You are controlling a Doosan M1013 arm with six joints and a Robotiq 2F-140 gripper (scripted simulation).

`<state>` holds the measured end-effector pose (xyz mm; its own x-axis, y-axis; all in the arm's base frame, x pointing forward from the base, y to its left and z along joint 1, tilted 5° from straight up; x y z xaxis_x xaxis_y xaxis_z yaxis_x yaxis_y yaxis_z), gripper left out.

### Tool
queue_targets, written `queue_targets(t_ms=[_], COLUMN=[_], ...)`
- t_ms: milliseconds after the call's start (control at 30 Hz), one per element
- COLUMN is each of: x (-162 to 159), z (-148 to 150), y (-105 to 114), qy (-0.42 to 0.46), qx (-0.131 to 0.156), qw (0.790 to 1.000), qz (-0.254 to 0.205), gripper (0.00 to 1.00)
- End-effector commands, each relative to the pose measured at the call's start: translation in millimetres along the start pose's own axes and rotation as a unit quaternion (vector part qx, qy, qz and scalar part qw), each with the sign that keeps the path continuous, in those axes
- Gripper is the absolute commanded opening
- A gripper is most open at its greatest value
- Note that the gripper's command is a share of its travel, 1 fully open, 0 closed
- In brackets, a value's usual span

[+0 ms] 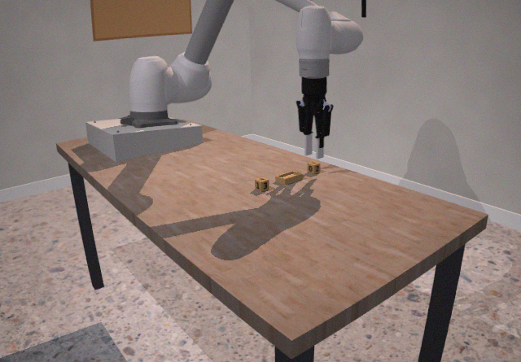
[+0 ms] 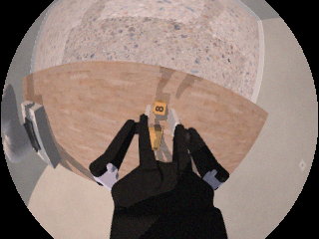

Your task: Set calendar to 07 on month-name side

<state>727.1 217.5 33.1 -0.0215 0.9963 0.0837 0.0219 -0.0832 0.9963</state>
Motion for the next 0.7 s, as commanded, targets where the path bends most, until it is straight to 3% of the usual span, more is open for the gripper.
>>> queue_targets(t_ms=[0,100,467,500,667], x=[0,0,0,0,0], z=[0,0,0,0,0], y=[19,33,49,49,49], qy=[0.000,0.000,0.000,0.000,0.000], qx=[0.000,0.000,0.000,0.000,0.000], qw=[1.000,1.000,1.000,1.000,1.000], qz=[0.000,0.000,0.000,0.000,0.000], gripper=[0.35,0.35,0.35,1.00,1.00])
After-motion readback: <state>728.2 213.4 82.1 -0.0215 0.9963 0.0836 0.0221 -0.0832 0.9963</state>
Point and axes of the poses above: the point where the finger pads meet when closed, its own y axis back along the fingers, its own z axis across the jaws, x = y × z, the point moved 3 cm from there along y, back along the fingers
